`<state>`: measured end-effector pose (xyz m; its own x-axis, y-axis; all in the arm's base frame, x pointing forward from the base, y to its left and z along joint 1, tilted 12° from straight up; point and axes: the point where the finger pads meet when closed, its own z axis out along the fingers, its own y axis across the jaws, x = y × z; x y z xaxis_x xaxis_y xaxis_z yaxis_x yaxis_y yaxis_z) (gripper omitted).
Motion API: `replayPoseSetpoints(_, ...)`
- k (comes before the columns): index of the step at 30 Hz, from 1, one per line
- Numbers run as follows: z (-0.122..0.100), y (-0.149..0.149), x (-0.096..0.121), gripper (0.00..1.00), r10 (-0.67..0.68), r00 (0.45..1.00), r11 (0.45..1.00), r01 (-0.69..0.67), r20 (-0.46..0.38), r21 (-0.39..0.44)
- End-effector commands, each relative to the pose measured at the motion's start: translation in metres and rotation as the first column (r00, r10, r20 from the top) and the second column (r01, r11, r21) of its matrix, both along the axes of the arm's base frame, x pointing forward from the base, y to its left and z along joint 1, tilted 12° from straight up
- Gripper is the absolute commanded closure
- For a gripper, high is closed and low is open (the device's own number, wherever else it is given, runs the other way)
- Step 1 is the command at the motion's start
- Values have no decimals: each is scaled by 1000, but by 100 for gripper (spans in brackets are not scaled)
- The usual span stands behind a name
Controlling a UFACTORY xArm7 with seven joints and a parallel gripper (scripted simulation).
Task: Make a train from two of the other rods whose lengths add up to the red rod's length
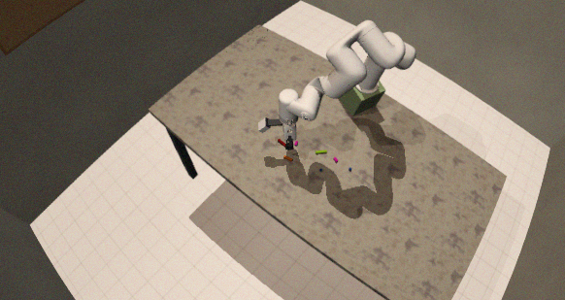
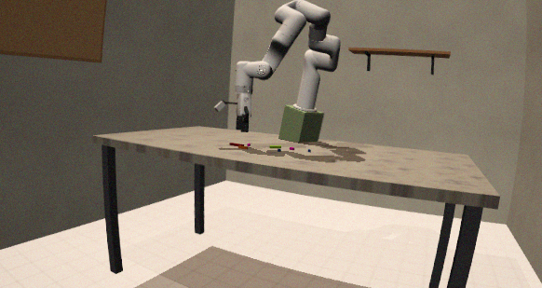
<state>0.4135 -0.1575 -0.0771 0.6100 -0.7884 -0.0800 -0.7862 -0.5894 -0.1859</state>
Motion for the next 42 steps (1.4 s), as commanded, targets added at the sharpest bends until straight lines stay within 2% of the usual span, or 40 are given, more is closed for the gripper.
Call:
replayPoseSetpoints(1,1,-1,1,0,-1,1000,1000,1,3,-2)
replayPoseSetpoints(15,1,-1,1,0,-15,1000,1000,15,1,0)
replayPoseSetpoints(24,3,6,3,0,-153,988,988,154,-26,11)
replayPoseSetpoints(28,4,14,5,0,-302,952,953,303,-58,20)
replayPoseSetpoints(35,6,24,7,0,-482,871,873,486,-98,23)
replayPoseSetpoints(38,6,28,8,0,-555,824,828,561,-116,22)
replayPoseSetpoints(40,6,28,8,0,-555,824,828,561,-116,22)
replayPoseSetpoints(42,7,34,8,0,-638,758,763,646,-138,19)
